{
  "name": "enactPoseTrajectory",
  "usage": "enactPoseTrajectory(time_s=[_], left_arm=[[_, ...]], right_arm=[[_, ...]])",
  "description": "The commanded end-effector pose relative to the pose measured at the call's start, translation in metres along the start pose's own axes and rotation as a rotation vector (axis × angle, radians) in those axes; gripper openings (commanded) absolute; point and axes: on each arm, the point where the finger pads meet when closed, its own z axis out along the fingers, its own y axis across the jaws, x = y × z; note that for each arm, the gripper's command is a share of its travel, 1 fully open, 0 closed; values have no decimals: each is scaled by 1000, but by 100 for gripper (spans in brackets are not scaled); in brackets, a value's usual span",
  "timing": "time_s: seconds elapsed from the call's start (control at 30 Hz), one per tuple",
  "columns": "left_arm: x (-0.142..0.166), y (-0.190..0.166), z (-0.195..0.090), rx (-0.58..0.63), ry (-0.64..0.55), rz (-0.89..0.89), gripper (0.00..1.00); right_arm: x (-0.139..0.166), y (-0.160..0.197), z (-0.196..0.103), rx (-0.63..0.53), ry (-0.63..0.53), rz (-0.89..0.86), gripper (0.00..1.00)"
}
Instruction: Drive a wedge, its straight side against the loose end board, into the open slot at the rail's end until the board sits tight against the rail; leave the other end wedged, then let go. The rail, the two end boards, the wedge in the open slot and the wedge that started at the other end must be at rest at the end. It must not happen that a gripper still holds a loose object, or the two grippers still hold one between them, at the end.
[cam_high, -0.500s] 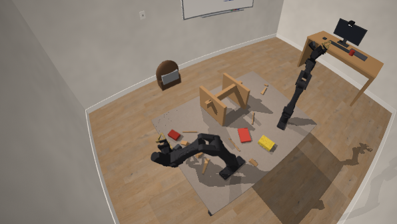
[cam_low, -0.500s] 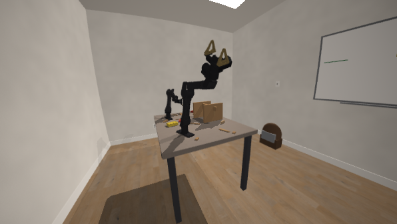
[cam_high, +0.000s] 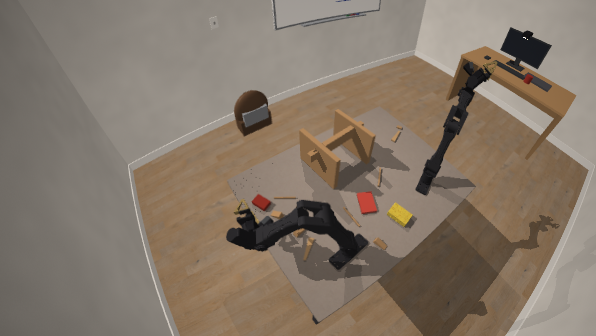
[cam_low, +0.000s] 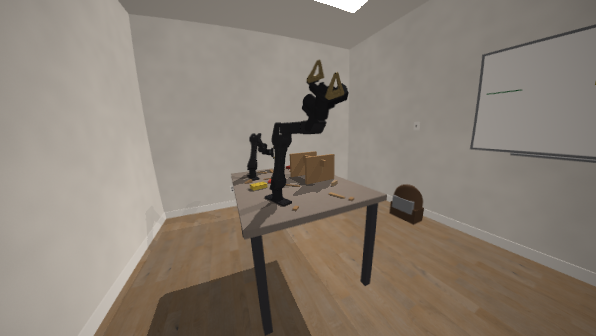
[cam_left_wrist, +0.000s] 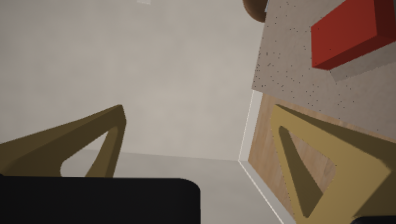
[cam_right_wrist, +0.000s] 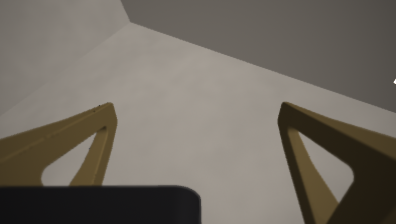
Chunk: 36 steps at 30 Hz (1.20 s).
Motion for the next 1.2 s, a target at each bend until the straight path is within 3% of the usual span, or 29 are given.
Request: enactPoseTrajectory(time_s=[0.0, 0.1, 0.23, 0.27, 0.37, 0.47, 0.63, 0.8, 0.9, 1.17], left_arm=[[-1, 5, 0, -3, 0, 15, 100], [-8, 18, 5, -1, -8, 27, 100], [-11, 7, 5, 8, -1, -25, 100], [-11, 9, 6, 7, -5, -26, 100], [-8, 22, 7, 4, -2, 3, 100], [-9, 18, 9, 9, 2, -16, 100], [-5, 11, 6, 8, 7, -25, 100], [-12, 19, 12, 15, 5, -33, 100], [-13, 17, 13, 20, 10, -53, 100], [-15, 18, 17, 28, 17, -74, 100]], right_arm=[[0, -7, 1, 12, 0, 6, 100], [-8, -21, -2, 24, -18, 42, 100], [-10, -15, -5, 5, -24, 50, 100], [-11, -29, -3, 37, -25, 71, 100], [-13, -12, -9, -7, -32, 62, 100], [-18, -40, -1, 44, -36, 101, 100], [-16, -13, -6, -2, -31, 70, 100], [-26, -40, -7, 33, -53, 130, 100], [-29, -16, -15, -26, -62, 115, 100], [-38, -26, -15, -24, -80, 156, 100]])
